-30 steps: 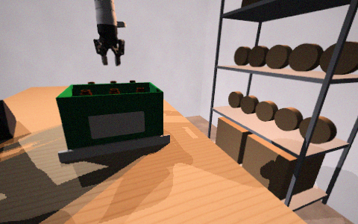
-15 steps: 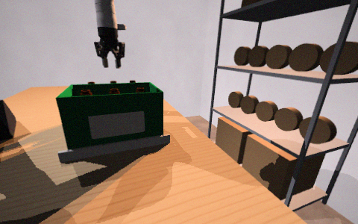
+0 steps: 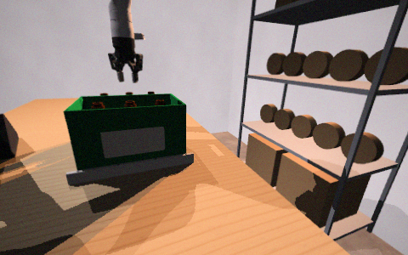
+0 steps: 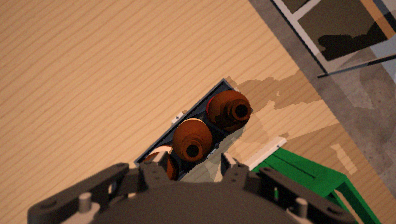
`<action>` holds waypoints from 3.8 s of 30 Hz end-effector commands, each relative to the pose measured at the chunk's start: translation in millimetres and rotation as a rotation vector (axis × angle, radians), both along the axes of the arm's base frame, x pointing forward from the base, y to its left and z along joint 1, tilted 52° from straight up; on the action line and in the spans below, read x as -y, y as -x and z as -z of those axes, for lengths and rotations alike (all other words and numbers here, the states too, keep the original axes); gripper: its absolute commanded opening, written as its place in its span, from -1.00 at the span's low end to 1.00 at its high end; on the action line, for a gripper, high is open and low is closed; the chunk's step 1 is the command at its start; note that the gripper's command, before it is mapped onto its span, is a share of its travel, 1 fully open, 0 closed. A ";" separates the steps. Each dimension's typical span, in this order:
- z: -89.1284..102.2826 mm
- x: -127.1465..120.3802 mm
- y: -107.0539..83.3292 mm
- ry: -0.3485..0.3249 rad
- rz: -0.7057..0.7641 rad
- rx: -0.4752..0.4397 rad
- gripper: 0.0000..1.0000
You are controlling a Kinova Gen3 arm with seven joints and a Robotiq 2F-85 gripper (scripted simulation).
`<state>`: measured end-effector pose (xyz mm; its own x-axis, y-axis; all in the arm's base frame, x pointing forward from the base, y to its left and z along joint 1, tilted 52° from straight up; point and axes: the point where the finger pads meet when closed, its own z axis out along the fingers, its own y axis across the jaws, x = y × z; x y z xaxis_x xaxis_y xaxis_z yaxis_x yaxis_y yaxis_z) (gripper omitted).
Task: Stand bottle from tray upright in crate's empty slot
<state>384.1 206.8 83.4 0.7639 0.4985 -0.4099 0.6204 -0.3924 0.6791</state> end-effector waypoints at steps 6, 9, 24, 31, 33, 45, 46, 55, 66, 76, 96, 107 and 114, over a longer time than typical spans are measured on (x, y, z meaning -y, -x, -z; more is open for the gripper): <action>7.6 7.3 -0.5 -0.002 0.001 -0.007 0.27; 9.2 9.3 -1.0 -0.002 0.001 -0.007 0.27; 11.8 12.4 -1.7 -0.002 0.001 -0.007 0.27; 11.8 12.4 -1.7 -0.002 0.001 -0.007 0.27; 11.8 12.4 -1.7 -0.002 0.001 -0.007 0.27; 11.8 12.4 -1.7 -0.002 0.001 -0.007 0.27; 11.8 12.4 -1.7 -0.002 0.001 -0.007 0.27; 11.8 12.4 -1.7 -0.002 0.001 -0.007 0.27; 12.0 12.3 -1.4 -0.002 0.001 -0.007 0.27; 12.3 12.2 -1.0 -0.002 0.001 -0.007 0.27; 12.3 12.2 -1.0 -0.002 0.001 -0.007 0.27; 12.3 12.2 -1.0 -0.002 0.001 -0.007 0.27; 12.4 12.2 -1.0 -0.002 0.001 -0.007 0.27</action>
